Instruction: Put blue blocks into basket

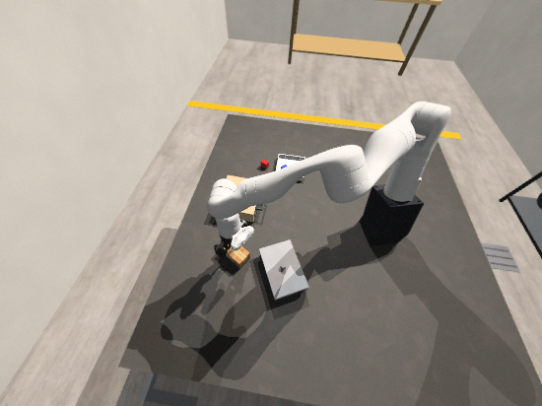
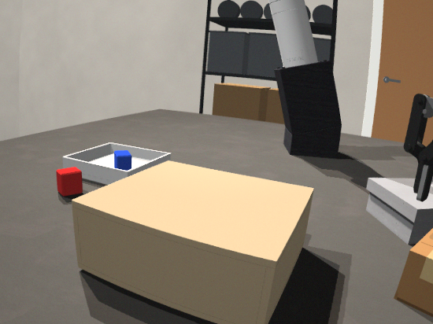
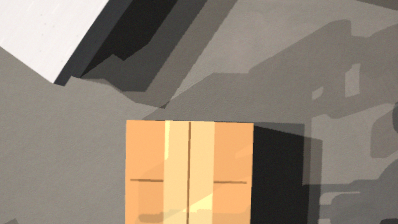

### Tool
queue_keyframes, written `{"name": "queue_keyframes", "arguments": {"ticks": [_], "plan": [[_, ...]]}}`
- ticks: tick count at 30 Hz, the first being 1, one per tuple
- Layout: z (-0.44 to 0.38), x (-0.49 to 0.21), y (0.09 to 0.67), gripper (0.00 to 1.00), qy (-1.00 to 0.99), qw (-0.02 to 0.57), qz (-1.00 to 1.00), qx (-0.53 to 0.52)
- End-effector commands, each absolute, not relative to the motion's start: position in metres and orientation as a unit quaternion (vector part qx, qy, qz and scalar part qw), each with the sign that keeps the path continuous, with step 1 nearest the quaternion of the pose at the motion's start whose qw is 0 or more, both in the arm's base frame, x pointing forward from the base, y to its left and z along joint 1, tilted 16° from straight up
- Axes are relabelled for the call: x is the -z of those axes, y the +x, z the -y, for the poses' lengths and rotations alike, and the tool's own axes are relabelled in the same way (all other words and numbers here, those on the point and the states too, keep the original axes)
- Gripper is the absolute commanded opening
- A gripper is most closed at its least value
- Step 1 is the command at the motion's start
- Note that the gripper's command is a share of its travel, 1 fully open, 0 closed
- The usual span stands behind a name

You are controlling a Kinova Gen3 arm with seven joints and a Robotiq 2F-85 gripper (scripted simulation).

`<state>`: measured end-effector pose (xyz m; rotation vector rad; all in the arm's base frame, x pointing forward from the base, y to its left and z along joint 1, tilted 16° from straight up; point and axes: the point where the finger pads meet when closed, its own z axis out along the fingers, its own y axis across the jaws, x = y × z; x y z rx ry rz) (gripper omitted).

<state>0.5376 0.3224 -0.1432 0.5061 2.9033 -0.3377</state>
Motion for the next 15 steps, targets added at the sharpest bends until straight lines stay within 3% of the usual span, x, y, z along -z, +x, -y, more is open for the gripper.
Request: {"name": "queue_keyframes", "arguments": {"ticks": [1, 15], "plan": [[-0.3225, 0.1459, 0.5387, 0.93, 0.170, 0.088, -0.975, 0.112], [-0.3209, 0.1525, 0.5397, 0.93, 0.170, 0.088, -0.975, 0.112]]}}
